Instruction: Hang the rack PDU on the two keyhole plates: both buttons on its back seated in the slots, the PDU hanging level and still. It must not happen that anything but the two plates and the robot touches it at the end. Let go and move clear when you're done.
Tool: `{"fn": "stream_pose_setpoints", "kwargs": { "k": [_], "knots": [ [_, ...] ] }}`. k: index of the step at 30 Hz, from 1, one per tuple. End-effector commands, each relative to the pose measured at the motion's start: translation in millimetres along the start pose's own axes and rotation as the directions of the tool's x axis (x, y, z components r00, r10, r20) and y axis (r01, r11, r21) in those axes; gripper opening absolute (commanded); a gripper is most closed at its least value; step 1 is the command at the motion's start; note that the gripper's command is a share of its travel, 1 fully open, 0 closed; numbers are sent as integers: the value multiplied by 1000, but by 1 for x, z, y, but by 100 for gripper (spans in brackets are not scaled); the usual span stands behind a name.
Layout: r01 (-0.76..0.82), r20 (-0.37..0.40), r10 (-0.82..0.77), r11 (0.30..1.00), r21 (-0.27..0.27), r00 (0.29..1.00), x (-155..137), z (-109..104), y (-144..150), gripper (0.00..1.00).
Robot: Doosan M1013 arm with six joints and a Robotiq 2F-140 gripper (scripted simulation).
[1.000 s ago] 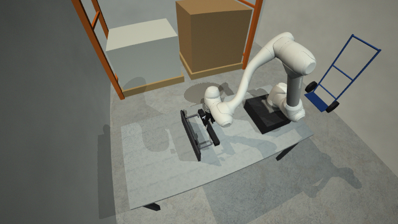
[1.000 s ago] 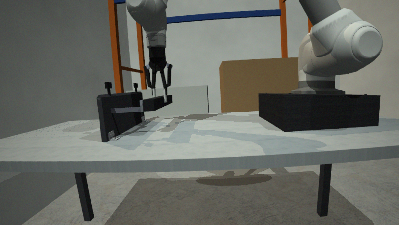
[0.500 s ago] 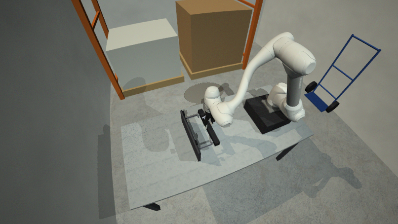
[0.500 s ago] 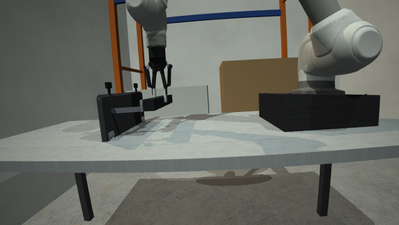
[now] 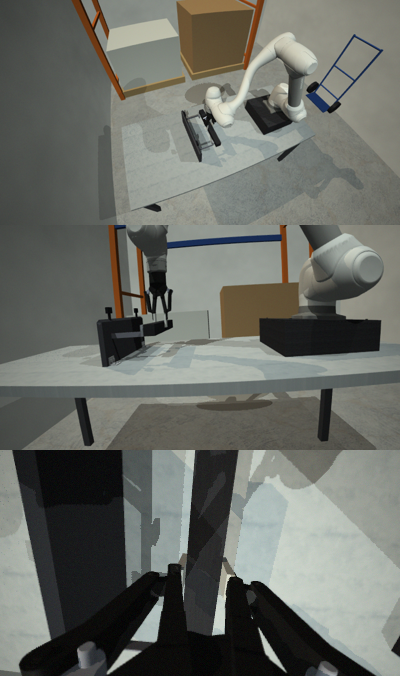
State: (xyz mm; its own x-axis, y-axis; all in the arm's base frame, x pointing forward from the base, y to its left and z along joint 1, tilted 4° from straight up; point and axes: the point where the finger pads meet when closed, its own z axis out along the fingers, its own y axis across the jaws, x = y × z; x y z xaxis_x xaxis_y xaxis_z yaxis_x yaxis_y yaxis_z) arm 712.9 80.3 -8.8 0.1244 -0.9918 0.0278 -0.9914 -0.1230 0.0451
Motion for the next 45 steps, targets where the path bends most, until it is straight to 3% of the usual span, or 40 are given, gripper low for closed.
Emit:
{"fn": "stream_pose_setpoints", "kwargs": {
  "k": [1,45],
  "knots": [
    [-6,3,6,1000,-2,1000,1,-3,2,0],
    [-5,3,5,1000,-5,1000,1,-5,10,0]
  ]
}}
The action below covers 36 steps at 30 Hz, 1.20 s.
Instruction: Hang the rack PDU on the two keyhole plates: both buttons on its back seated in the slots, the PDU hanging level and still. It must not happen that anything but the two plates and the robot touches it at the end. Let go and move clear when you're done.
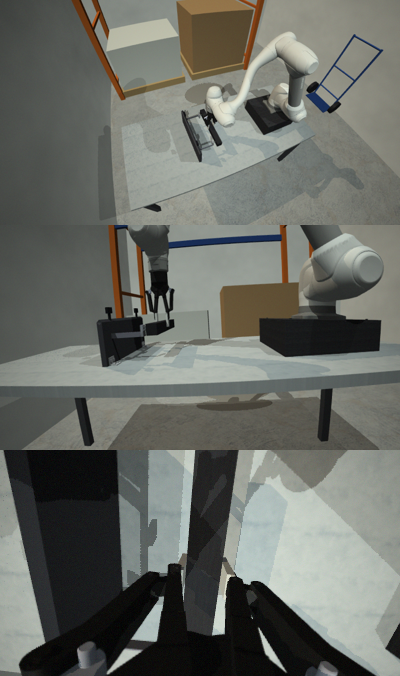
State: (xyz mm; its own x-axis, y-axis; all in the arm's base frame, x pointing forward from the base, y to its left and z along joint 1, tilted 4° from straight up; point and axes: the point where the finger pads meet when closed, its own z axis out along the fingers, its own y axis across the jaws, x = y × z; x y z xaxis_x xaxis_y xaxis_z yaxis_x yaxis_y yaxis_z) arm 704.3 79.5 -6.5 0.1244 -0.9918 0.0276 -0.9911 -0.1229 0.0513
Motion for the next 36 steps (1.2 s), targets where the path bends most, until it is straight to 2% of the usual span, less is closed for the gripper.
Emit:
{"fn": "stream_pose_setpoints", "kwargs": {
  "k": [1,36],
  "knots": [
    [-5,3,5,1000,2,1000,1,-3,2,0],
    [-4,2,4,1000,-3,1000,1,-3,-12,0]
  ]
}}
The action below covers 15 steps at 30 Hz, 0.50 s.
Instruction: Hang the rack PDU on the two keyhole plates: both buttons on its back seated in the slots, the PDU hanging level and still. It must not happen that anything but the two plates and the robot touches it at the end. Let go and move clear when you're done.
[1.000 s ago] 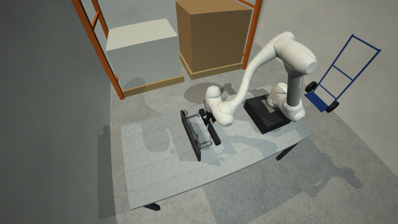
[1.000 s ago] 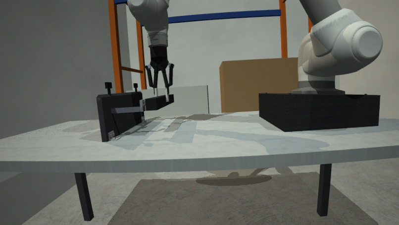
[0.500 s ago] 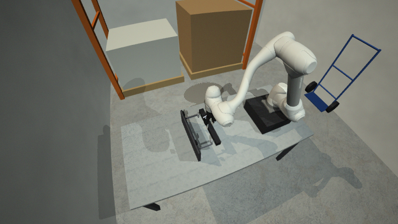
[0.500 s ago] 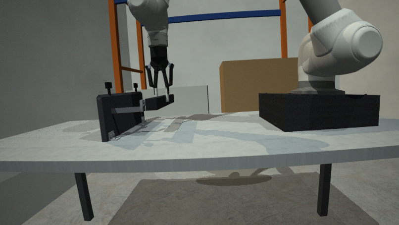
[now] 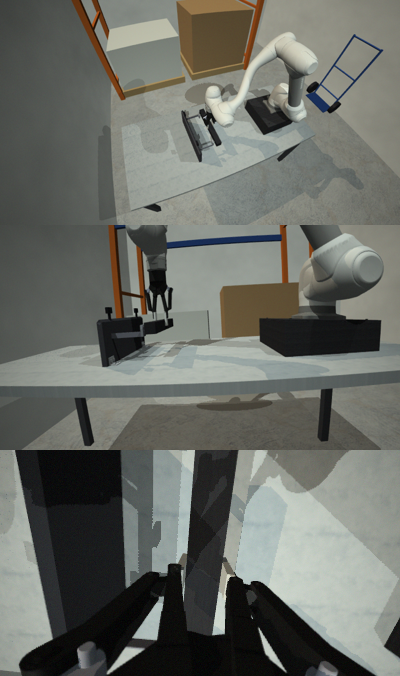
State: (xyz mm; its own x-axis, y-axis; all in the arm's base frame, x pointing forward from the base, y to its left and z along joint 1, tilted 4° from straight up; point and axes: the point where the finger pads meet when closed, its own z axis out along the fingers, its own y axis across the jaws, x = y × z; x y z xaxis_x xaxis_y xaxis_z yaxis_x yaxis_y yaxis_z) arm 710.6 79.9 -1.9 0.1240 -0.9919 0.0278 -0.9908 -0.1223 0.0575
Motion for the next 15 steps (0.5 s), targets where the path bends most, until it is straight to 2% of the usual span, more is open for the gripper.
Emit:
{"fn": "stream_pose_setpoints", "kwargs": {
  "k": [1,15],
  "knots": [
    [-4,2,4,1000,3,1000,1,2,-7,0],
    [-4,2,4,1000,3,1000,1,2,-11,0]
  ]
}}
